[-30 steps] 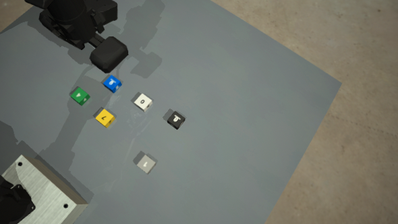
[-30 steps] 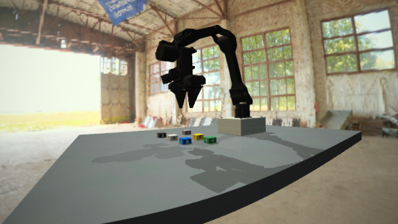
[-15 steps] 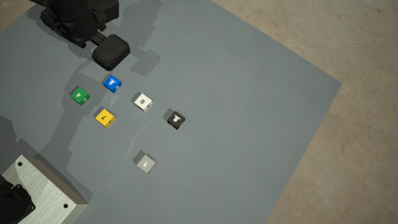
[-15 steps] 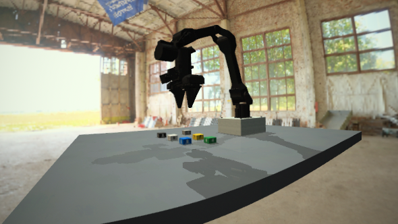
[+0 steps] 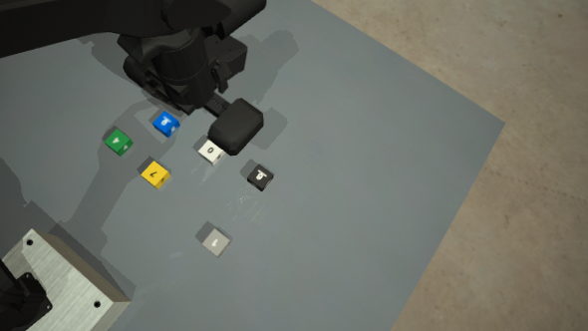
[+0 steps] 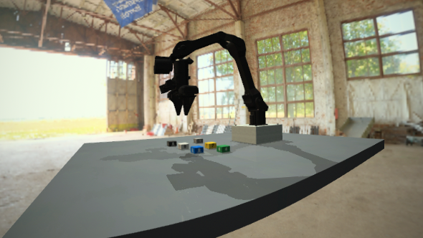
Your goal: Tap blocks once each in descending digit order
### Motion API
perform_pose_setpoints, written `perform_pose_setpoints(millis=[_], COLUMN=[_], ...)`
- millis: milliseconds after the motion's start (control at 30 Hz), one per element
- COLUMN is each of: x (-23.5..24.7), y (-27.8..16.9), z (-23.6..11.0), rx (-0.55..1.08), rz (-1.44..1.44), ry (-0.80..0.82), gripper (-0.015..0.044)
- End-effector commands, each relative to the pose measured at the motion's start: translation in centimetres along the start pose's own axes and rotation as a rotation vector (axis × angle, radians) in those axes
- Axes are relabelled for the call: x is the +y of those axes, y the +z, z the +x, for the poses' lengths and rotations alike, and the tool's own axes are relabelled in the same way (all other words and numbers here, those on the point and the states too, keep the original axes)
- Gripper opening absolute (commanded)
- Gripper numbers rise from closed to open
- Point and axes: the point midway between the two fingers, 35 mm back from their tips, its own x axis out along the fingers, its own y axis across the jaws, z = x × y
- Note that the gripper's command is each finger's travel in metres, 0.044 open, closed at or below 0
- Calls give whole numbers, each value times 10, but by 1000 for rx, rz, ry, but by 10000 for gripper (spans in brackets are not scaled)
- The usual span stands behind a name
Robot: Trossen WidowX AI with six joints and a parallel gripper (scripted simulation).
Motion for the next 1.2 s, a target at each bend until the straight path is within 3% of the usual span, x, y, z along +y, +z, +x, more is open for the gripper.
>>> perform_pose_setpoints(millis=[0,533,767,1167], x=[1,1,-81,-84], y=[0,0,16,16], z=[-1,-1,-2,-2], rx=[-3,-3,-4,-4], rz=[-23,-23,-24,-24], ry=[2,2,-6,-7], gripper=[400,400,400,400])
